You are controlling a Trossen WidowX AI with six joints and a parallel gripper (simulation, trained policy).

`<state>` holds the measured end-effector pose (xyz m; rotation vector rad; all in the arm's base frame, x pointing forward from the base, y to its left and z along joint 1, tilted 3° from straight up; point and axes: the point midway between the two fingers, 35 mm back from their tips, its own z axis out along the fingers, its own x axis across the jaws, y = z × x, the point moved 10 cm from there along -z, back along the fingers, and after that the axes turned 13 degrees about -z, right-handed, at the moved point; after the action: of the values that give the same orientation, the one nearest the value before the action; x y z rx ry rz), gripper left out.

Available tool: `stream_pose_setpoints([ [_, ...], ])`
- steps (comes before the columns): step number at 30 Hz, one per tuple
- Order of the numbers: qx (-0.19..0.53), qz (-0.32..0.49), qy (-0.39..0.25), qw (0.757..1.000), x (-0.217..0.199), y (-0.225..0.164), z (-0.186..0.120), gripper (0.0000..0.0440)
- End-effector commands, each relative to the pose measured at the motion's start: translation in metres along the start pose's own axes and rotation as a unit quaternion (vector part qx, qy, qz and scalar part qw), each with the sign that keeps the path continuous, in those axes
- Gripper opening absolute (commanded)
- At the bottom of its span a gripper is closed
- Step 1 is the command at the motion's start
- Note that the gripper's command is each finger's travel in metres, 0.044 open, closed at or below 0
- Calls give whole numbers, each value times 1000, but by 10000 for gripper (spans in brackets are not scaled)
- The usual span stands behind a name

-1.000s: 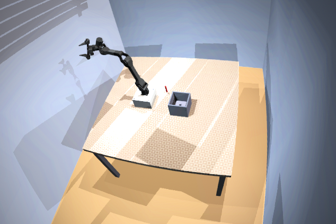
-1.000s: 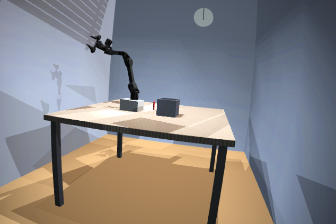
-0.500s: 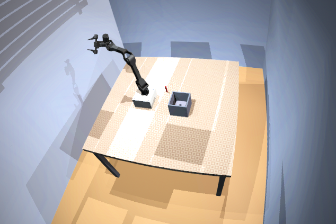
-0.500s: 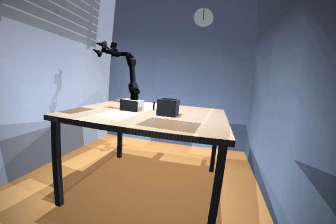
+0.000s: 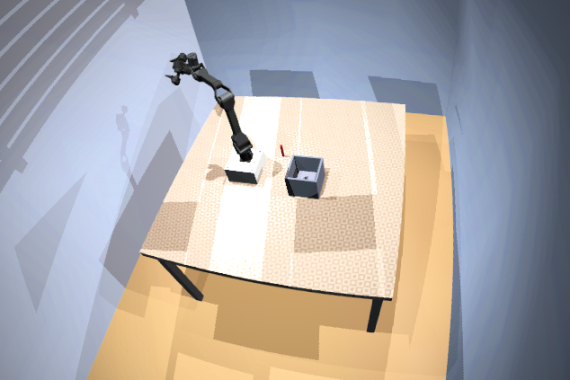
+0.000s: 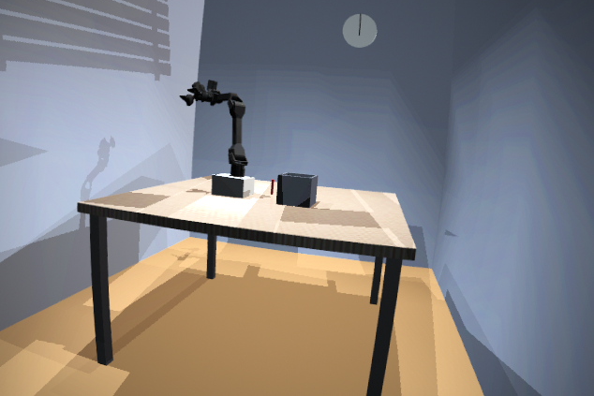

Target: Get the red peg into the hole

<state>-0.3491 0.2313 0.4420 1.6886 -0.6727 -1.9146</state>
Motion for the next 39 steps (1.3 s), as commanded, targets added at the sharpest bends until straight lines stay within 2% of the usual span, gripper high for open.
stream_pose_setpoints([
  [1,45,42,-19,998,-9,-16,-16,440],
  [10,148,144,-76,976,-28,-56,-59,440],
  [19,236,243,-146,929,-42,-90,-107,440],
  [29,315,344,-236,852,-51,-118,-165,440],
  [39,371,432,-333,751,-53,-136,-224,440],
])
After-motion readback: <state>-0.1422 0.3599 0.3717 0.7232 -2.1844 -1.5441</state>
